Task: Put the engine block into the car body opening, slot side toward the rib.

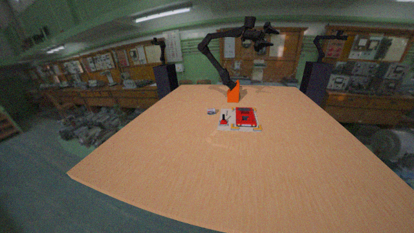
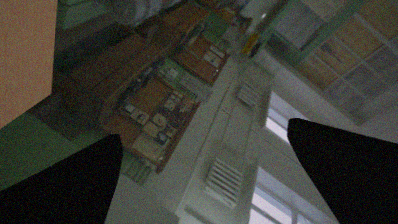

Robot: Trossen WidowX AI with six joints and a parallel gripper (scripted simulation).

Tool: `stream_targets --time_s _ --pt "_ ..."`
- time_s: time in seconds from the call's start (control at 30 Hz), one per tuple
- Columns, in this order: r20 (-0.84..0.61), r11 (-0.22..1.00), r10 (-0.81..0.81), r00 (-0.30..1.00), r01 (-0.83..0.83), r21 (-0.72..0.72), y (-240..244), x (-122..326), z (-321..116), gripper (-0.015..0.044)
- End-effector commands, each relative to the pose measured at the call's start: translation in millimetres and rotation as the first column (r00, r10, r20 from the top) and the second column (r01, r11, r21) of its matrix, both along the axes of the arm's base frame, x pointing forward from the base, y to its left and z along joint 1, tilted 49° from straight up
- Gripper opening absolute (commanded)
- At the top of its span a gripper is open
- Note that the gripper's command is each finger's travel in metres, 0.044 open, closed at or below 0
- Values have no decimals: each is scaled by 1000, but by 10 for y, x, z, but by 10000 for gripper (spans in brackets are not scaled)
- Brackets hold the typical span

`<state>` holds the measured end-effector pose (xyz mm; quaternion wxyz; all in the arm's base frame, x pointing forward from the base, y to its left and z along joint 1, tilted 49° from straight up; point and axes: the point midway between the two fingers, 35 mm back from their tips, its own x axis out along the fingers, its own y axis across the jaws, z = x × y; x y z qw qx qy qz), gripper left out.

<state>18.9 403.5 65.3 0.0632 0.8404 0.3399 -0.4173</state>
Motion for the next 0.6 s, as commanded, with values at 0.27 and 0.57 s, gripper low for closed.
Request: stream_targets --time_s 0.27,0.57 --pt "-49 976 -215 975 216 16 -144 416 10 440" --pt "-113 865 -493 863 500 36 -420 940 26 440"
